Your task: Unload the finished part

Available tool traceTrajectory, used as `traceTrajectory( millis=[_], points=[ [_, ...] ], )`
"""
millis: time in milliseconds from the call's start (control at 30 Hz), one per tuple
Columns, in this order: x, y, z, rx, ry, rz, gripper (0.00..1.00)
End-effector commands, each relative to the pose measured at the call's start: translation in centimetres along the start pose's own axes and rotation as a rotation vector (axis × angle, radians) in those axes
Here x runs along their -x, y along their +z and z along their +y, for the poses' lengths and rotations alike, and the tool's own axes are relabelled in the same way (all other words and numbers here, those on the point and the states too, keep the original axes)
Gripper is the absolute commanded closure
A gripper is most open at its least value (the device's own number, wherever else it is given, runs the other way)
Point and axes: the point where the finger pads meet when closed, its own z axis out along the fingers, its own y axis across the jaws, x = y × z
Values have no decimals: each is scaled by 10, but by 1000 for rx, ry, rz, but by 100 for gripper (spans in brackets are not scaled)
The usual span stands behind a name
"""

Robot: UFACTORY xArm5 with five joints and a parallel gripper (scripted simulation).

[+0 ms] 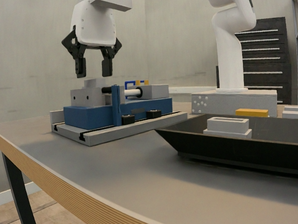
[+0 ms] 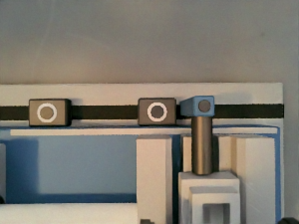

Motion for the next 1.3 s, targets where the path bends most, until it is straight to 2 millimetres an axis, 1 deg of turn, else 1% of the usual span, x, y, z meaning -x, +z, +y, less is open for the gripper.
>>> traceTrajectory(
  millis=[0,533,1267],
  points=[
    [0,-2,1,4,0,-1,31],
    [0,0,1,4,0,-1,31],
    [0,8,1,4,0,-1,31]
  ],
)
